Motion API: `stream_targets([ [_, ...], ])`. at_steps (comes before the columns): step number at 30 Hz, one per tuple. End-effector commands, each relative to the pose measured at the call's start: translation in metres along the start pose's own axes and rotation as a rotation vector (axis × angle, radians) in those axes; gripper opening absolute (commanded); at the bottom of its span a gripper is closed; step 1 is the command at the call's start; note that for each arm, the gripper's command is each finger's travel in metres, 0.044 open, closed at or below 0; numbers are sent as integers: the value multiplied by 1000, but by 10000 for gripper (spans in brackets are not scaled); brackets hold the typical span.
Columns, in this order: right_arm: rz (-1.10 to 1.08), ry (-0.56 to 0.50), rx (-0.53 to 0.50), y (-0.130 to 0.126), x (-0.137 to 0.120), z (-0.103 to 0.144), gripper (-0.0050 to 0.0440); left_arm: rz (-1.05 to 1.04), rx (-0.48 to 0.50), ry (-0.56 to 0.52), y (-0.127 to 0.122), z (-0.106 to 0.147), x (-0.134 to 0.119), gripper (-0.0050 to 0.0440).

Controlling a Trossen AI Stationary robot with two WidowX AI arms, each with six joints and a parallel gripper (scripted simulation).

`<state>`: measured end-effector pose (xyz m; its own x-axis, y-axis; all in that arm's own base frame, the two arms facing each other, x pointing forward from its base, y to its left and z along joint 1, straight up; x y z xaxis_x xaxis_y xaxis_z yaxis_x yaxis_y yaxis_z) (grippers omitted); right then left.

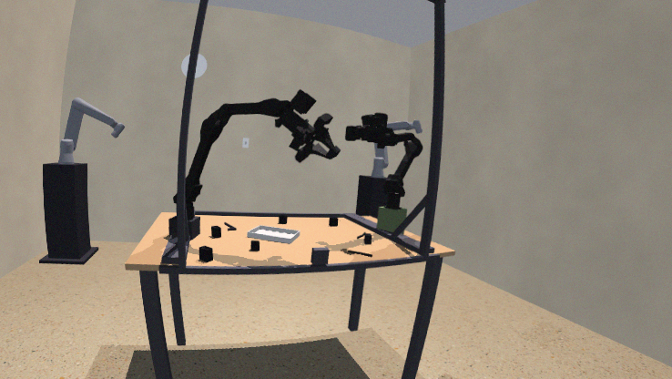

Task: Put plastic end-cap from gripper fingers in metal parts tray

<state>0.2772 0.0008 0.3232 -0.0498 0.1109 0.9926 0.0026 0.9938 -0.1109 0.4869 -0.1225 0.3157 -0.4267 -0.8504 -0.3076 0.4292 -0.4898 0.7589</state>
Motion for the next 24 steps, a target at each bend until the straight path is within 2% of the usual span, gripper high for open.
stream_targets([
  [1, 59, -16, -9, -2, 3, 3, 0, -3, 31, 11, 9, 11, -4, 0],
  [6, 43, -13, -9, -2, 2, 4, 0, -3, 31, 11, 9, 11, -4, 0],
  [14, 43, -13, -9, -2, 2, 4, 0, 8, -93, 25, -35, -6, -19, 0],
  [18, 43, -13, -9, -2, 2, 4, 0, 10, -111, 28, -42, -7, -22, 0],
  [24, 43, -13, -9, -2, 2, 4, 0, 24, -216, 34, -80, -17, -34, 0],
])
Point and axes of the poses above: on each arm, the point midway between the two fingers, 35 mm back from their tips, its own z axis back along the fingers, its own y axis across the jaws, x = y × z, the point moved 4 cm from there along z, back along the fingers, and after that the axes turned 9 degrees about z, right-handed, at the moved point
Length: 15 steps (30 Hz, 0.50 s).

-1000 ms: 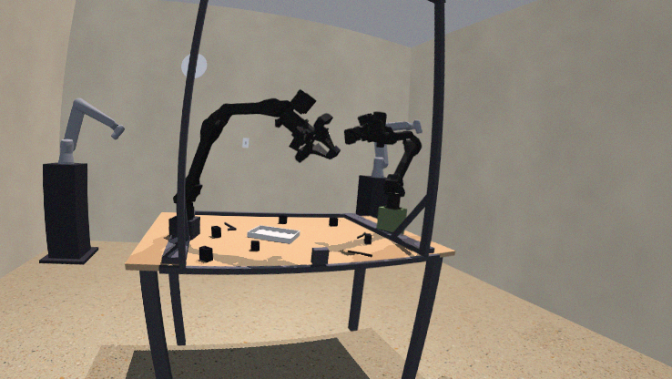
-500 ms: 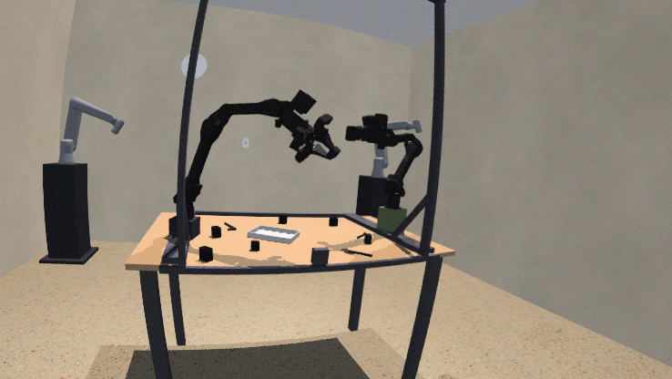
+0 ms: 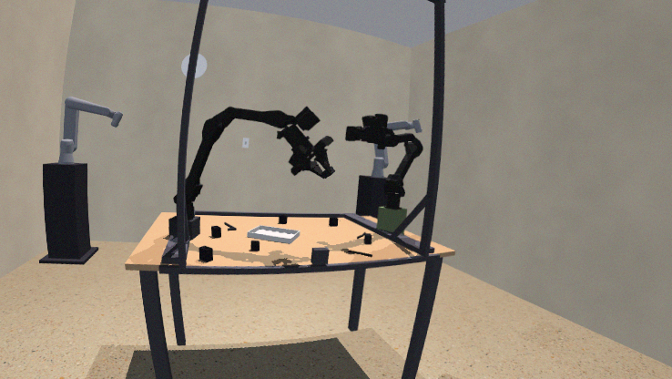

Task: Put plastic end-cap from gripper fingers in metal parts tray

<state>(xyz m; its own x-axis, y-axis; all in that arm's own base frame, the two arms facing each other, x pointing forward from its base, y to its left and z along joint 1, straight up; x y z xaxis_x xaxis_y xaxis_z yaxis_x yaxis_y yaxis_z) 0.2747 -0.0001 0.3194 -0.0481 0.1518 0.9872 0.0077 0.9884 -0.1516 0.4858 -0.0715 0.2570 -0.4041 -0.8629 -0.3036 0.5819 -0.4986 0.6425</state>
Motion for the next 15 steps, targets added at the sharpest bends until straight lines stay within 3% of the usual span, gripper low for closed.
stream_targets([
  [1, 2, -14, -6, -1, 5, 1, 0, 8, -40, 18, -17, 1, -12, 0],
  [15, 2, -14, -6, -1, 5, 1, 0, 40, -231, 11, -88, -21, -30, 0],
])
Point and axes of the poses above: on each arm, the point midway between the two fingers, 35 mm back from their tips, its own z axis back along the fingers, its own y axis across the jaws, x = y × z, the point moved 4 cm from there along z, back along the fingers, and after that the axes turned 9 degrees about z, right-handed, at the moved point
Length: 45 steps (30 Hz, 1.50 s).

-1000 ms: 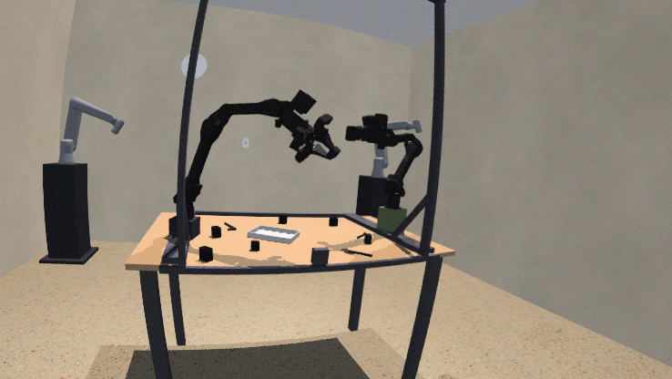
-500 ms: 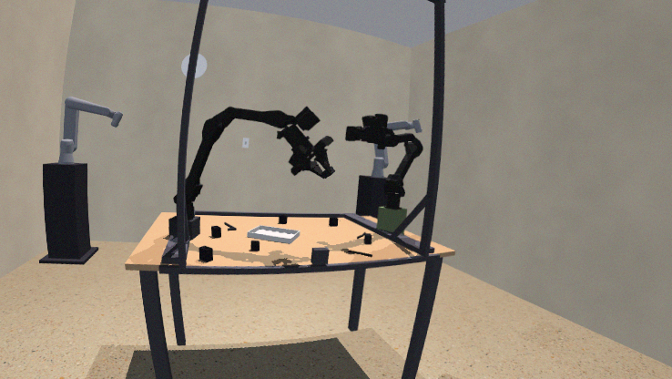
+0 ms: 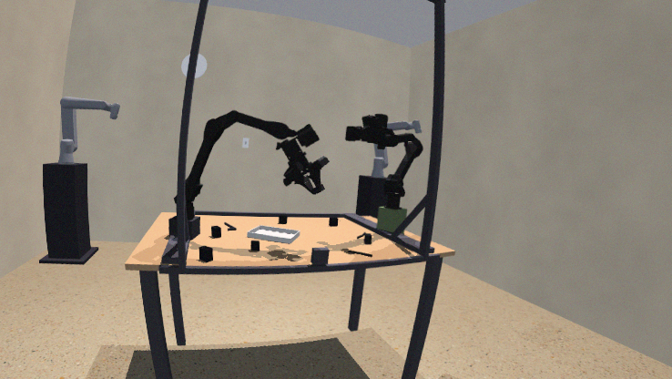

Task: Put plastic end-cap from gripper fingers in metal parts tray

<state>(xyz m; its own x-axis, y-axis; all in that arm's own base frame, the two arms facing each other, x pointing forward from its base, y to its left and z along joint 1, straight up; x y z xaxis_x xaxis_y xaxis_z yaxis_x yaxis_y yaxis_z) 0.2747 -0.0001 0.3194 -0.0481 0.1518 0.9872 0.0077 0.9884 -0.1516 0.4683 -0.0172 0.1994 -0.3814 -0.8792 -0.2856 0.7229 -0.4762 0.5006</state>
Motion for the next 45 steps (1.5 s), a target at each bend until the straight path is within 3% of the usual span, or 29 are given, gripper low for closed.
stream_targets([
  [1, 2, -14, -6, -1, 5, 1, 0, 11, -48, 8, -19, -3, -9, 0],
  [18, 2, -14, -6, -1, 5, 1, 0, 64, -285, -32, -110, -31, -24, 0],
  [35, 2, -14, -6, -1, 5, 1, 0, 131, -517, -112, -206, -40, -21, 0],
  [45, 2, -14, -6, -1, 5, 1, 0, 137, -535, -120, -214, -40, -21, 0],
])
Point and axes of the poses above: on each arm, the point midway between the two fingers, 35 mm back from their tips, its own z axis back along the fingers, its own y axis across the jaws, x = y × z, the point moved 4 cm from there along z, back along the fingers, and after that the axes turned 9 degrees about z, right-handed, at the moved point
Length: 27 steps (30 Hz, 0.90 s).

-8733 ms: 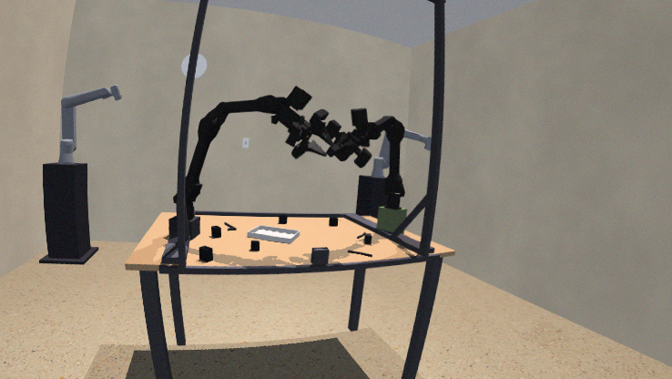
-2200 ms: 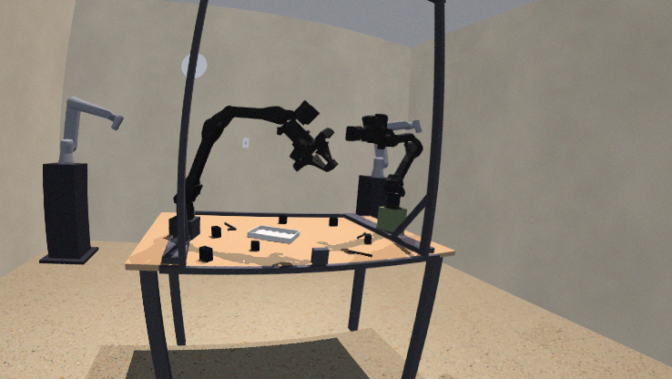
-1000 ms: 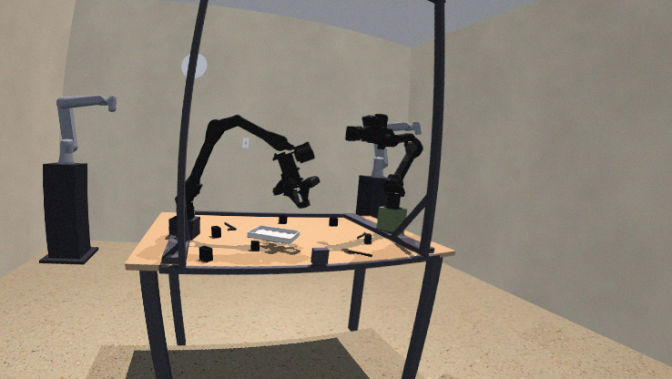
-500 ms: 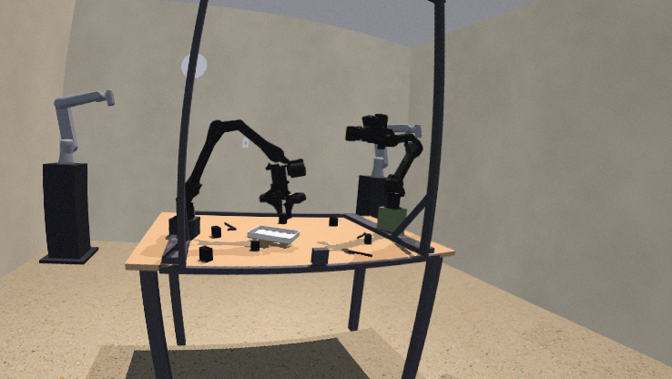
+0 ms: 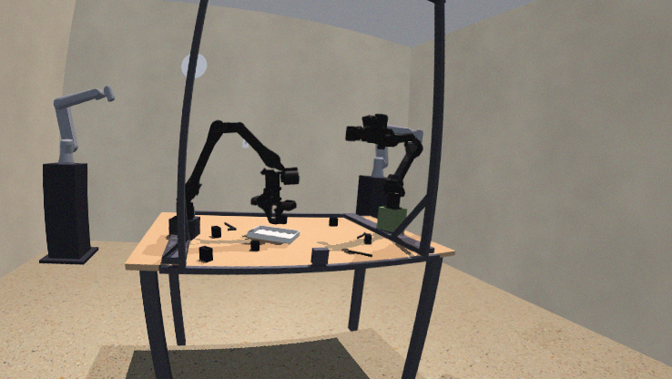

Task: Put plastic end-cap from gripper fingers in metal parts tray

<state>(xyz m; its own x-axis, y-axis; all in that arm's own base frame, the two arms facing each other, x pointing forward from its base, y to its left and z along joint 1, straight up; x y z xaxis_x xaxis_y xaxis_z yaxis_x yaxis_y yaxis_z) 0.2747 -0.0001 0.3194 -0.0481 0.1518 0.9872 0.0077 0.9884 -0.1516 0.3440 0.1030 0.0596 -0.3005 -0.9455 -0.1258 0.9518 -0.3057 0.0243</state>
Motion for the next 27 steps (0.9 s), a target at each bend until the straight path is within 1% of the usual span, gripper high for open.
stream_targets([
  [1, 2, -14, -6, -1, 5, 1, 0, -4, 10, 10, 0, 5, -1, 0],
  [14, 2, -14, -6, -1, 5, 1, 0, -5, 3, 8, -1, -16, 2, 0],
  [17, 2, -14, -6, -1, 5, 1, 0, -5, 4, 9, -1, -15, 2, 0],
  [27, 2, -14, -6, -1, 5, 1, 0, -4, 1, 8, -1, -32, 4, 0],
])
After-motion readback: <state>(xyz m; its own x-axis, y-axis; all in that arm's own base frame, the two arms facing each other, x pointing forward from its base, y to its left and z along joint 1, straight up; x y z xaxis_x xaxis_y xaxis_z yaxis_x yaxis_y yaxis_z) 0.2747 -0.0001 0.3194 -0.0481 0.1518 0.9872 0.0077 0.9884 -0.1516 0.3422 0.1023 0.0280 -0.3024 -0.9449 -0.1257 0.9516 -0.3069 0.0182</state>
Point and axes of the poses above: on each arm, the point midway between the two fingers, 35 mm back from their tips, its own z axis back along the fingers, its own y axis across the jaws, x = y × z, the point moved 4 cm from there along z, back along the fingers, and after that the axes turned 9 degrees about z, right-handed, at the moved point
